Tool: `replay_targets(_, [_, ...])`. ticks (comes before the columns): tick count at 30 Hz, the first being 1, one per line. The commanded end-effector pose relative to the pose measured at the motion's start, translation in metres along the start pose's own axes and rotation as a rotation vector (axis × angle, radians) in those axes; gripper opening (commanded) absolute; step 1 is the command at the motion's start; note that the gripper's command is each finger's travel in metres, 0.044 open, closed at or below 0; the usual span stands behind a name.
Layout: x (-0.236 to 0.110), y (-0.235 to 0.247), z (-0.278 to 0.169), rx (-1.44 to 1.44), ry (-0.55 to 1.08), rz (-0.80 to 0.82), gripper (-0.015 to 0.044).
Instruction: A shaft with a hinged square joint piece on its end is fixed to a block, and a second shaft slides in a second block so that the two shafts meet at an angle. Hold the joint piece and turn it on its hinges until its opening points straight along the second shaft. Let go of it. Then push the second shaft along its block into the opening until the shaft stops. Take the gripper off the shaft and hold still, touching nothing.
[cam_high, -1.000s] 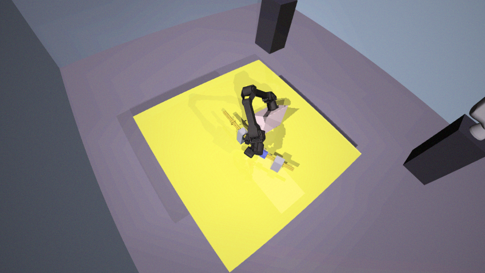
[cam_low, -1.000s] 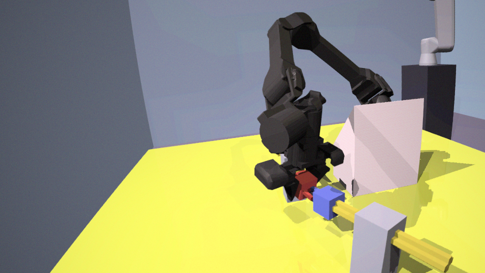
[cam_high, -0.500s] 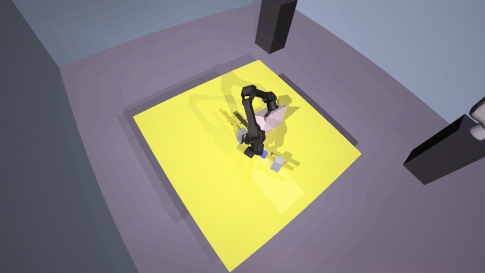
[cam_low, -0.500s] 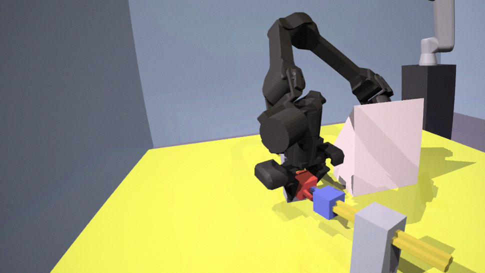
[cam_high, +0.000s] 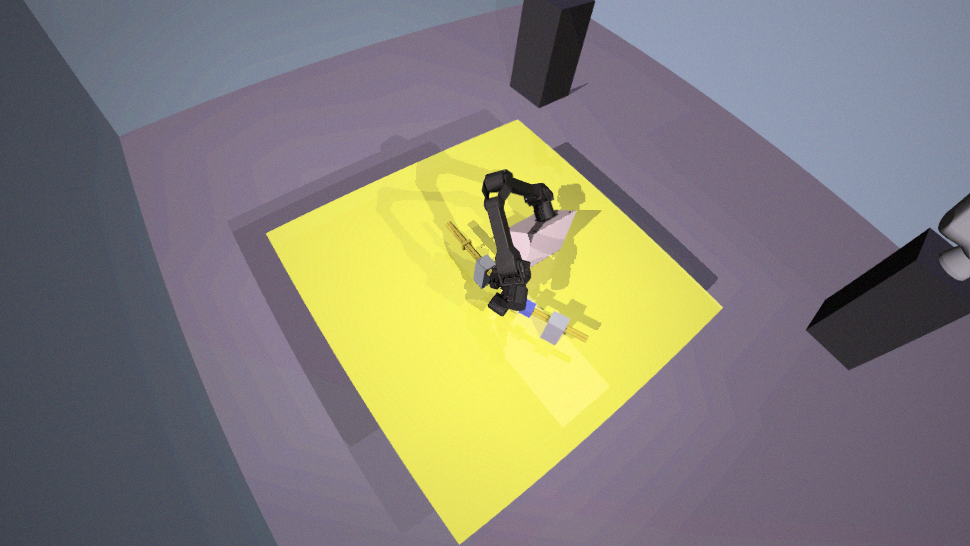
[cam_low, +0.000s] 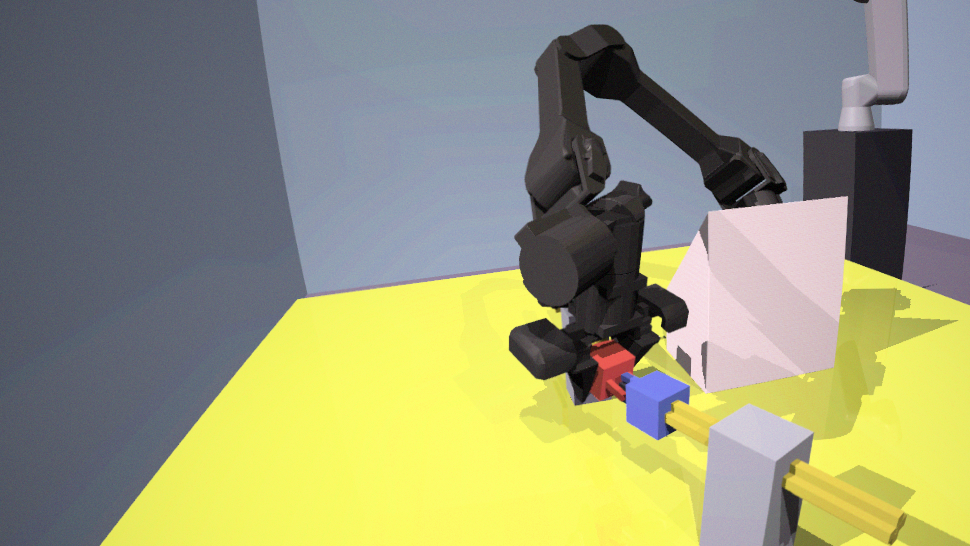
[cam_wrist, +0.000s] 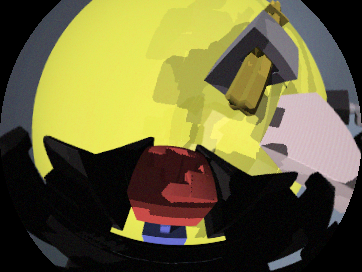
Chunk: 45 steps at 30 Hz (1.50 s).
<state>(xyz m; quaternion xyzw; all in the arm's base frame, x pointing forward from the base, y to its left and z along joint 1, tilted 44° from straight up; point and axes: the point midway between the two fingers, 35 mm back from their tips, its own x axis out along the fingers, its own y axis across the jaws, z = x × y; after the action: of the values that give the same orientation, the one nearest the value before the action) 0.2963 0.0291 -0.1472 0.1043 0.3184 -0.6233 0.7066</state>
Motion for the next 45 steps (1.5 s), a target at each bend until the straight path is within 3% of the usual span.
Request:
replay_targets(1, [0.0007,-0.0001,0.0006,-0.002,-0.004,0.001,0.0182])
replay_targets(40, [0.0007,-0.0001,0.0006,-0.002,-0.004,0.001,0.0182])
replay_targets(42, [0.0000,0.0000,0.0000,0.000,0.000,0.000,0.0147])
replay_targets(45, [0.0000,0.0000,0.0000,0.000,0.000,0.000,0.0147])
